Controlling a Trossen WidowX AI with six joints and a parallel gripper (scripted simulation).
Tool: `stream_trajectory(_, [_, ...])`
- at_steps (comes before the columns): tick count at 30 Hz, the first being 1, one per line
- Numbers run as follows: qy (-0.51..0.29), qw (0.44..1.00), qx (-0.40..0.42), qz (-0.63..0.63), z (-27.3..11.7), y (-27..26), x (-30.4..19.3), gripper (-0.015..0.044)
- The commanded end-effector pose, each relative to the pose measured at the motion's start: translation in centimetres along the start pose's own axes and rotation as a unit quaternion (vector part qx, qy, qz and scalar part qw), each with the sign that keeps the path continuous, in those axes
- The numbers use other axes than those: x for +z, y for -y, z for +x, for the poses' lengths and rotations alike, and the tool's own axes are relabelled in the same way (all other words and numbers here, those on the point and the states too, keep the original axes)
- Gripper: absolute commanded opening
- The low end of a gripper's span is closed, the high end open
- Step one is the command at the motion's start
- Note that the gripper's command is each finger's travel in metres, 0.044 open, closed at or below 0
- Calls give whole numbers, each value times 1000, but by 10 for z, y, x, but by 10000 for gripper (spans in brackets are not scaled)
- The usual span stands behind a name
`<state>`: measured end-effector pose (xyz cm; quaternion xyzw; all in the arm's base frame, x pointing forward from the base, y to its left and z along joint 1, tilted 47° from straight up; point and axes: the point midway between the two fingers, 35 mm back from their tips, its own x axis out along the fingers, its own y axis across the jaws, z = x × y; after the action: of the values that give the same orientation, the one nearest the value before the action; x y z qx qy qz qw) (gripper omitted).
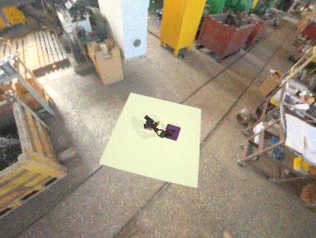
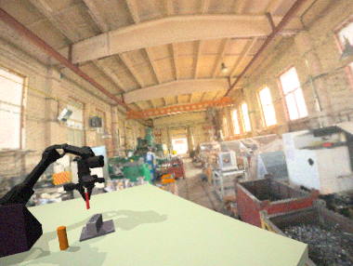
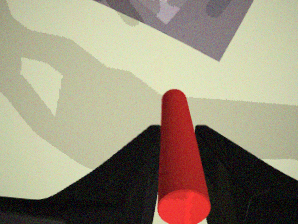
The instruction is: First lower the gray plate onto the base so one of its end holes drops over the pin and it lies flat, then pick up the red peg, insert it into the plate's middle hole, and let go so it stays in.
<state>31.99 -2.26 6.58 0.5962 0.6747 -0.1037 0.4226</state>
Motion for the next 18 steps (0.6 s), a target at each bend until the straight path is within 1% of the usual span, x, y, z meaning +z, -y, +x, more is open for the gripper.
stream_trajectory(1, [3,1000,0,-4,-1,0,13,0])
stream_trajectory(18, [2,1000,1,-8,3,6,66,0])
